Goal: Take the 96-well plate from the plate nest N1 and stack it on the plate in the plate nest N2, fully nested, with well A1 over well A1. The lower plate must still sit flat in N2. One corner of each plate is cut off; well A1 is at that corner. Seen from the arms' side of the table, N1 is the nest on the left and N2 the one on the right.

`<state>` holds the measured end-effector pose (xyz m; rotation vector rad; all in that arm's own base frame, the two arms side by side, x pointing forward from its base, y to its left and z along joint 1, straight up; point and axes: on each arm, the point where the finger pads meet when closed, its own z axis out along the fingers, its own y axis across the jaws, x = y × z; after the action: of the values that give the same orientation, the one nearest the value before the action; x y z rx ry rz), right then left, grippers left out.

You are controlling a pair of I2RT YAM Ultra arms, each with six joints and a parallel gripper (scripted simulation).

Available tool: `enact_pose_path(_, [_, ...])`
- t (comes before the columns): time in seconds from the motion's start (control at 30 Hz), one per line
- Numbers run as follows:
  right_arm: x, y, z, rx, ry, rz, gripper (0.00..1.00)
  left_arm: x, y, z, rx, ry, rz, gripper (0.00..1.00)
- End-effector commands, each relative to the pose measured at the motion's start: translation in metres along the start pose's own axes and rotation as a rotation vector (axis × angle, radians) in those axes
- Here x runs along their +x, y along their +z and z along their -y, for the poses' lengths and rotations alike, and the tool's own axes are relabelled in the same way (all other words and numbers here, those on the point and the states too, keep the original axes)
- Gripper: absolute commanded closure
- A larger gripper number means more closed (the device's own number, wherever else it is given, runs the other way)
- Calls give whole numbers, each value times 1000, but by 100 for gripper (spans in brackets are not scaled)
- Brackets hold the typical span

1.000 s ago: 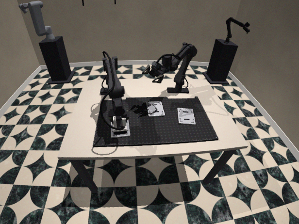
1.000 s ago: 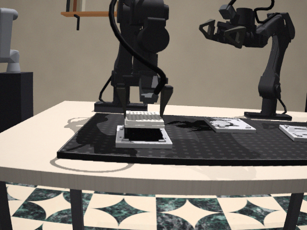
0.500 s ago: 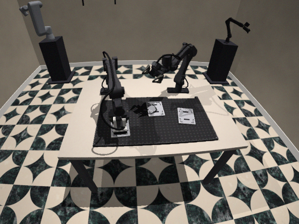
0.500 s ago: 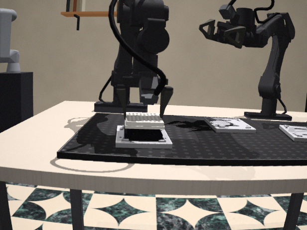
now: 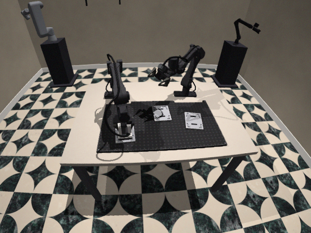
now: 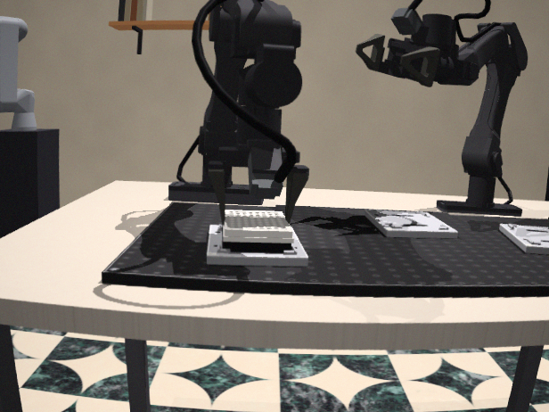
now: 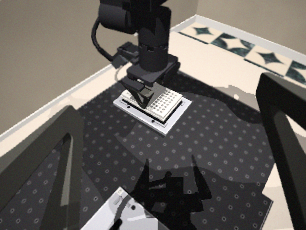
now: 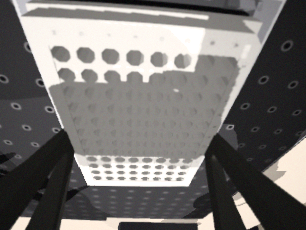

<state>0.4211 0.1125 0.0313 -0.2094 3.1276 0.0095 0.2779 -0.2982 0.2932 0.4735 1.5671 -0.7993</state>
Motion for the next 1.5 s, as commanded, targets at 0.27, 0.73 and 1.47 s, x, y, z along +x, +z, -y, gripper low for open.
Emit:
enact_pose_path(0.27, [1, 10, 1, 0, 4, -14, 0, 0, 0, 1, 3, -1, 6, 0])
enact_pose_path(0.73, [-9, -21, 3, -7, 11, 48, 0, 0, 0, 1, 3, -1, 6, 0])
enact_pose_path(1.47, [-5, -82, 5, -1, 5, -9, 0, 0, 0, 1, 3, -1, 6, 0])
